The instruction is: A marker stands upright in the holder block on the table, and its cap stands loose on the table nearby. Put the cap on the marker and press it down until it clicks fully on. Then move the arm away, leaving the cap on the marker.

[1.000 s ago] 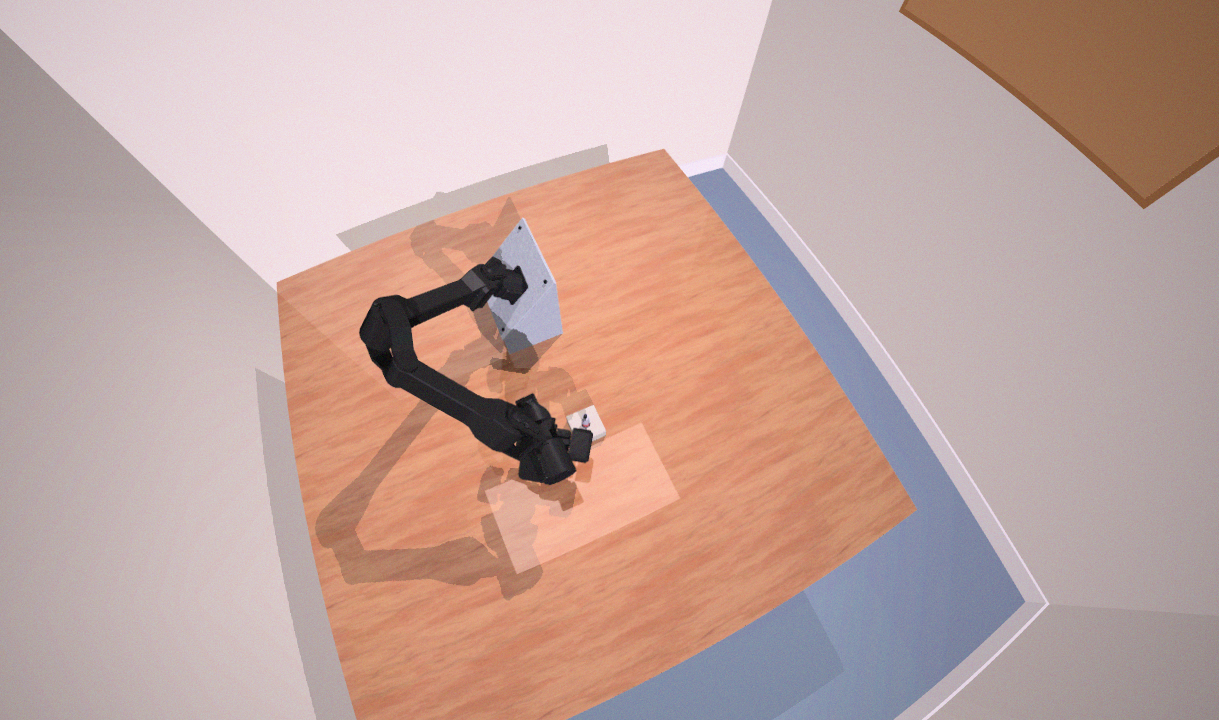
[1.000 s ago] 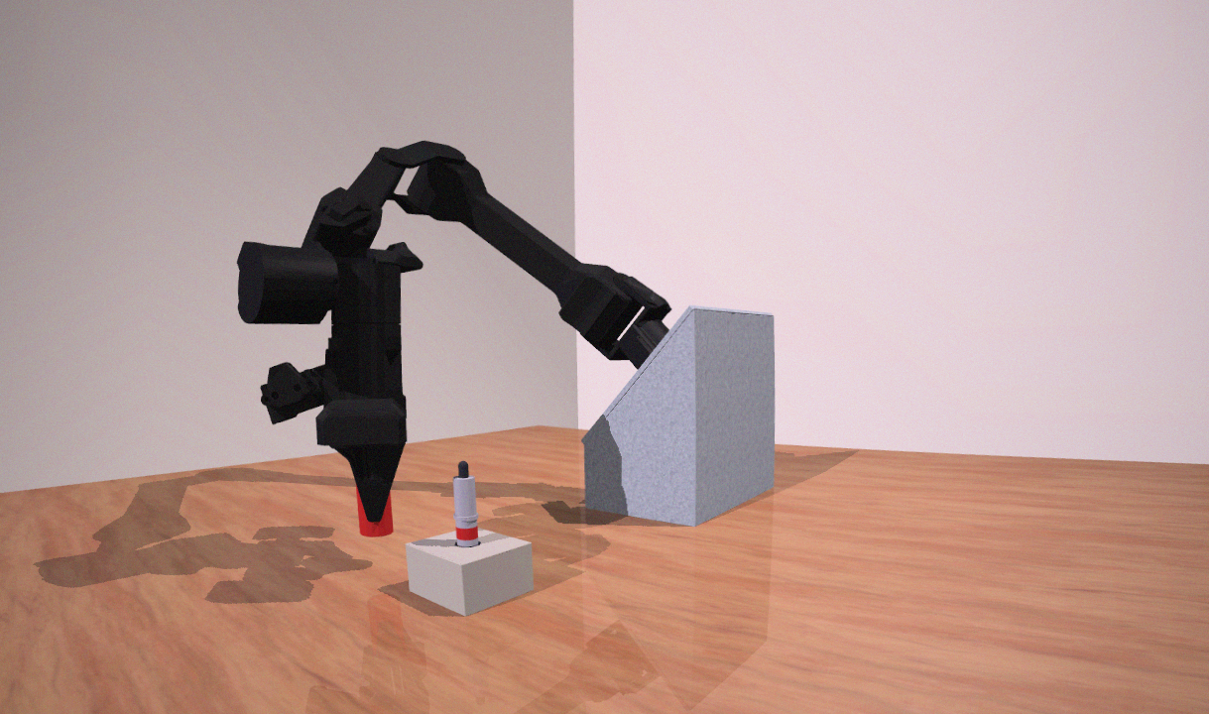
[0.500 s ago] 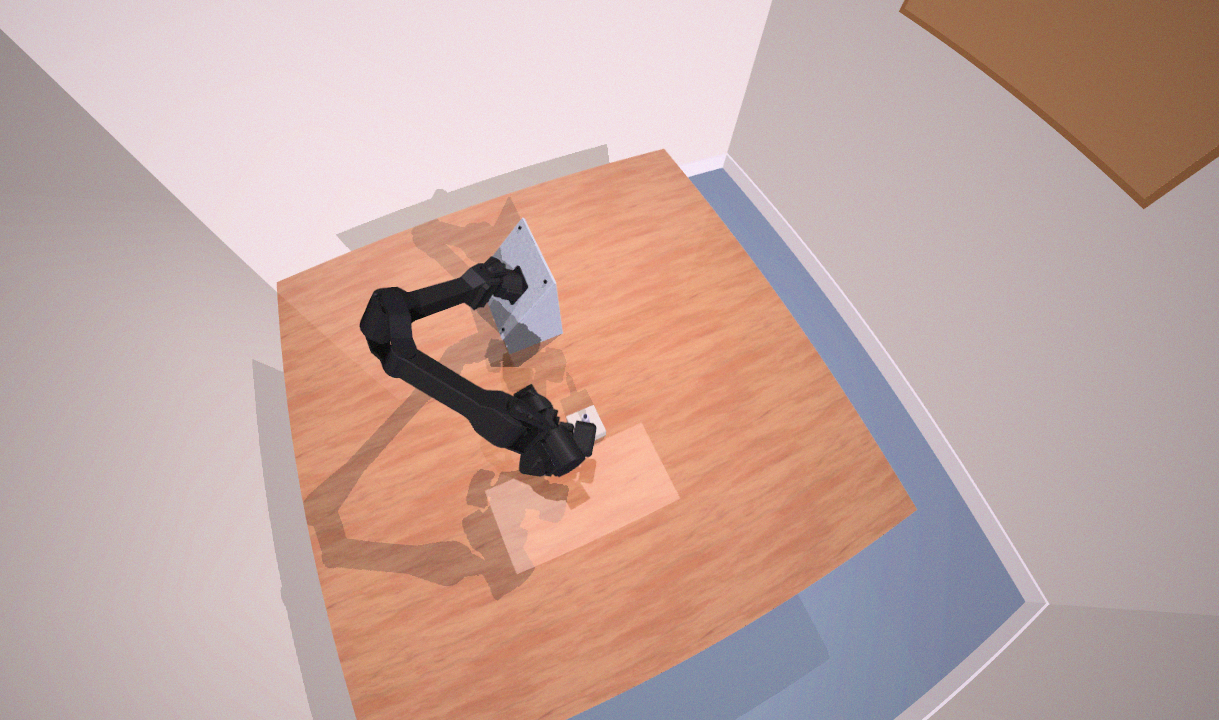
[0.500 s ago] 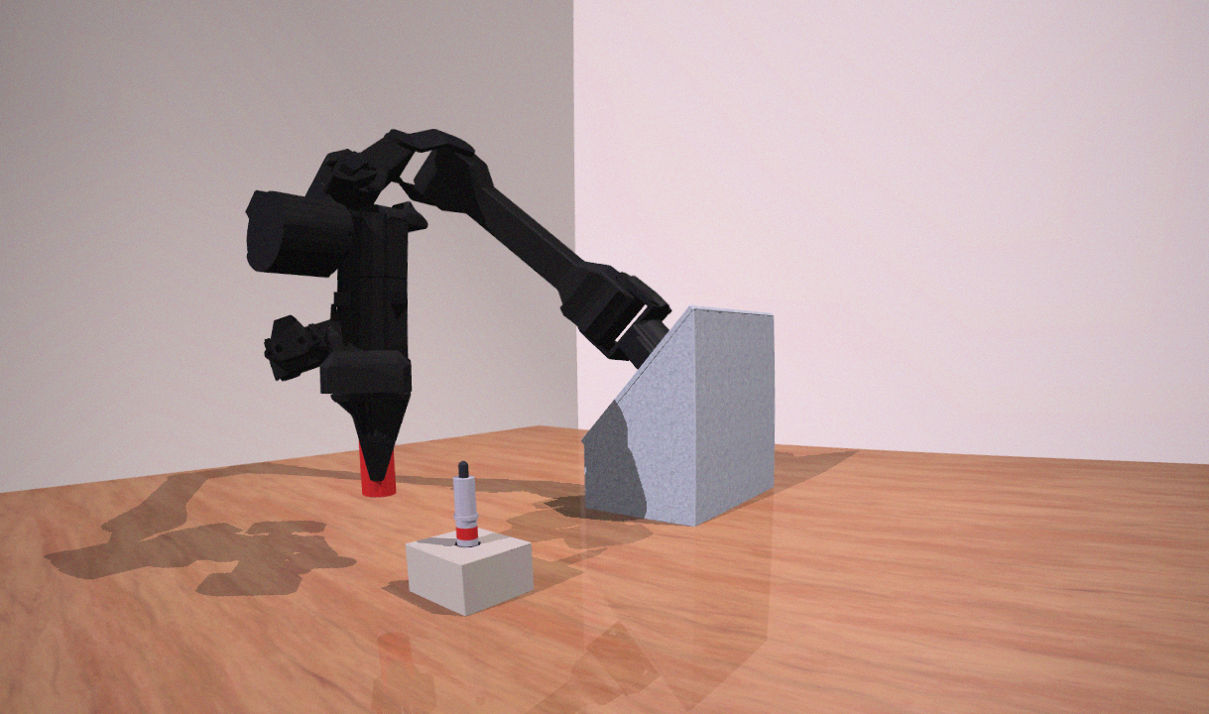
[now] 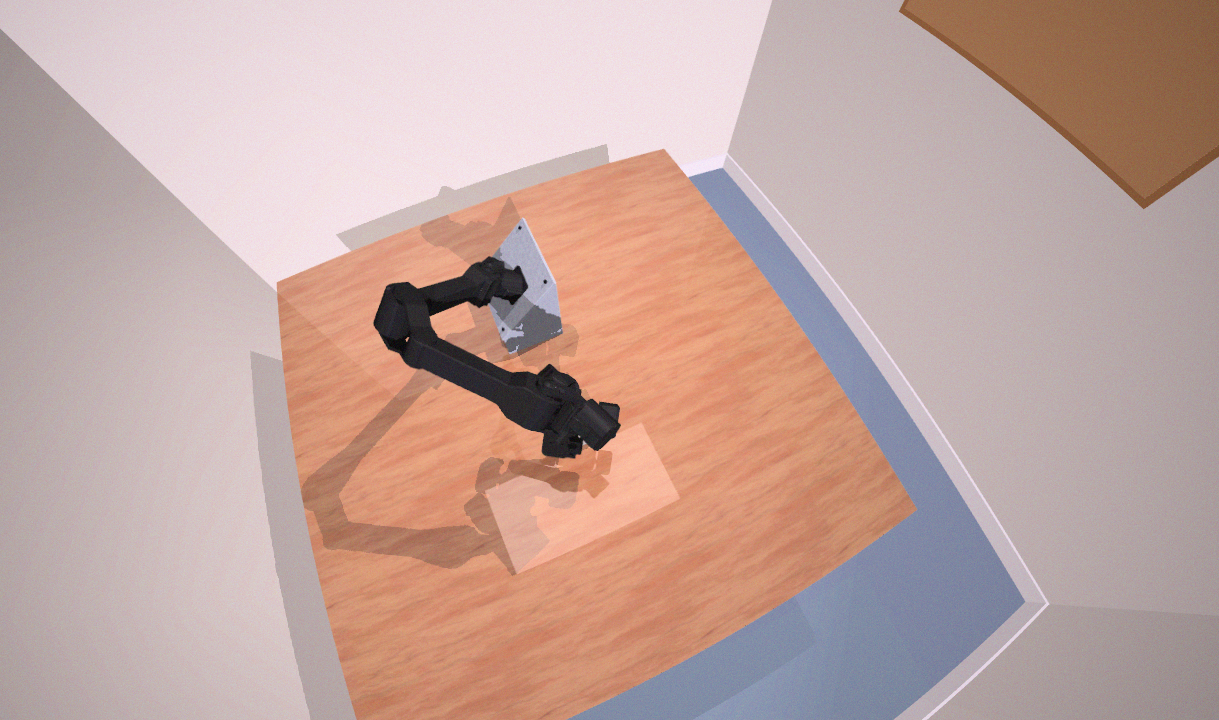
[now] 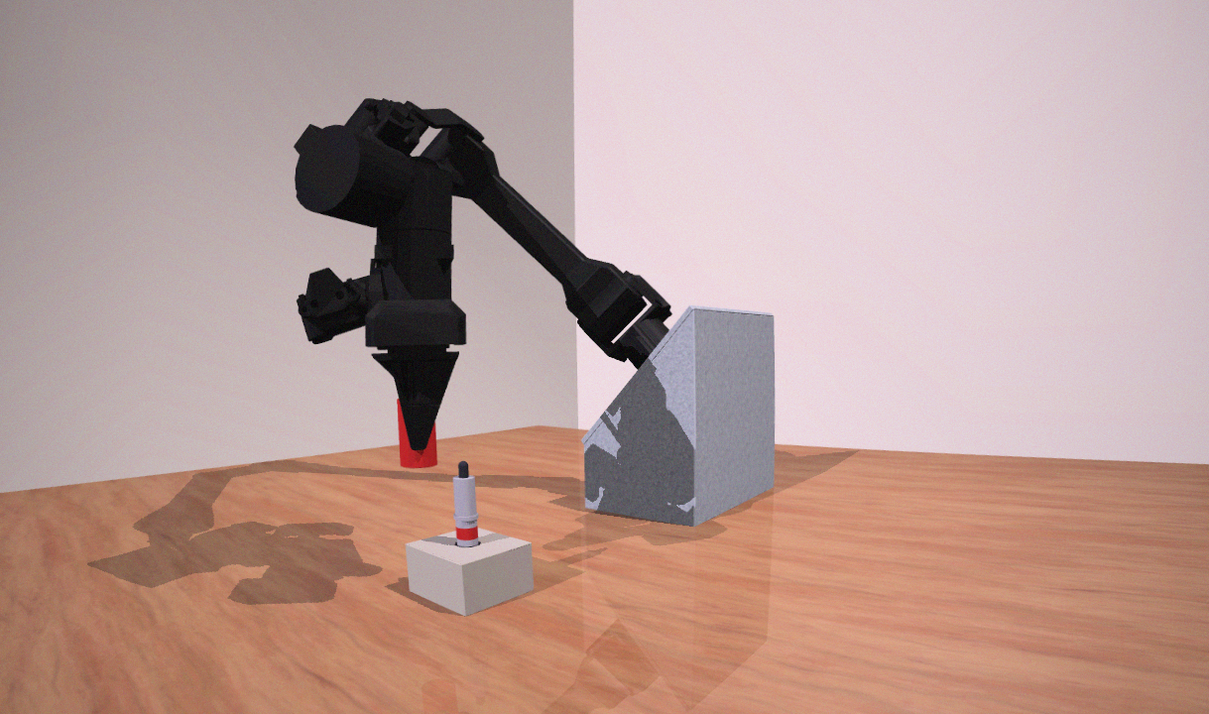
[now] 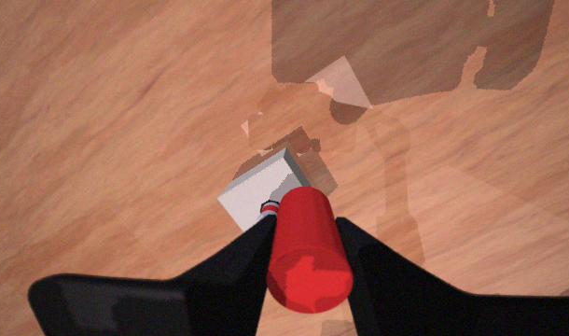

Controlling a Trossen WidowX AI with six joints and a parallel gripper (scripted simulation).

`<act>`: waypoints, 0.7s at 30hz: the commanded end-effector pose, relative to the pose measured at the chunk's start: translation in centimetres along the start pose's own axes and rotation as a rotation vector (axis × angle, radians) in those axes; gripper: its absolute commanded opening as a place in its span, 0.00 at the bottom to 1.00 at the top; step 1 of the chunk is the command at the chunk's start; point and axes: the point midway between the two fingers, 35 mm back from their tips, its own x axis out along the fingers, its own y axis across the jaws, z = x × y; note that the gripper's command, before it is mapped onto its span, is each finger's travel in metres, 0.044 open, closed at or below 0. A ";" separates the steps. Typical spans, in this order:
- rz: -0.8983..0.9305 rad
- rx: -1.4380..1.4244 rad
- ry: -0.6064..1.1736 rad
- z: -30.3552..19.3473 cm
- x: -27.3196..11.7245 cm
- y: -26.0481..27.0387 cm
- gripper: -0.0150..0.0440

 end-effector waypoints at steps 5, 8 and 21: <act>-0.002 0.005 0.001 -2.0 -1.5 1.8 0.25; -0.005 0.005 0.000 -2.8 -2.1 2.3 0.25; -0.007 0.006 -0.001 -3.2 -1.5 2.6 0.25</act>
